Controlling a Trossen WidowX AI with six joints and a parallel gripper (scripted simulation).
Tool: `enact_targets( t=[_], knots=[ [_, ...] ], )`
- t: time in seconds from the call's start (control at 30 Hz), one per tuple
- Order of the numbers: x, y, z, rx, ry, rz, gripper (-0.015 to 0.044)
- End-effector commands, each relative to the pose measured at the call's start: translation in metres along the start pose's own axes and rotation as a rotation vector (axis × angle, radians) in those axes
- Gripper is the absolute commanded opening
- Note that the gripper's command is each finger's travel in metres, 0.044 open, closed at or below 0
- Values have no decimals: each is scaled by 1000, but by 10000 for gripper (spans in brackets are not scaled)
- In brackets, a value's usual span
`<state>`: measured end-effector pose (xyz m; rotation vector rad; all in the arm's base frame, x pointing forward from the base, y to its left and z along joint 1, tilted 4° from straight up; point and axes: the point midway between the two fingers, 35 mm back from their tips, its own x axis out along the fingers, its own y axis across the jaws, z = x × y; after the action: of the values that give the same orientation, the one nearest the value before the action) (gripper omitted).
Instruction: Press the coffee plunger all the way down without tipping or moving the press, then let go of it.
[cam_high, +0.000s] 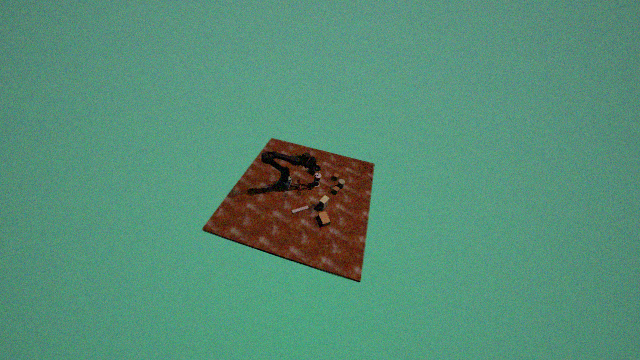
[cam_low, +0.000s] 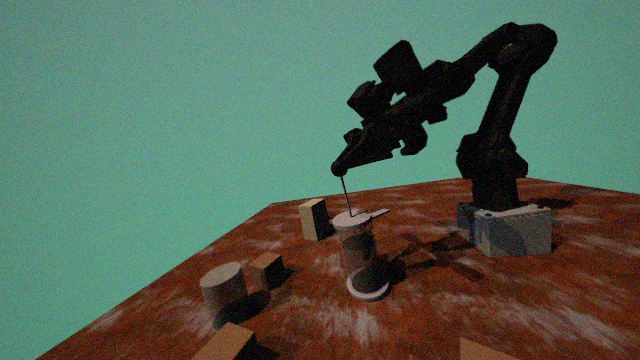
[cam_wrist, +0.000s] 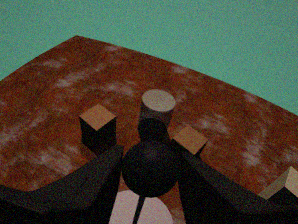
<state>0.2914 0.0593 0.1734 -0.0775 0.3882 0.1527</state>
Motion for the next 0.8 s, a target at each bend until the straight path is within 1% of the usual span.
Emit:
enact_targets(
  t=[0.0,0.77],
  knots=[
    [8,1,-26,-9,67,3,116],
    [34,-1,-51,-9,66,2,116]
  ],
)
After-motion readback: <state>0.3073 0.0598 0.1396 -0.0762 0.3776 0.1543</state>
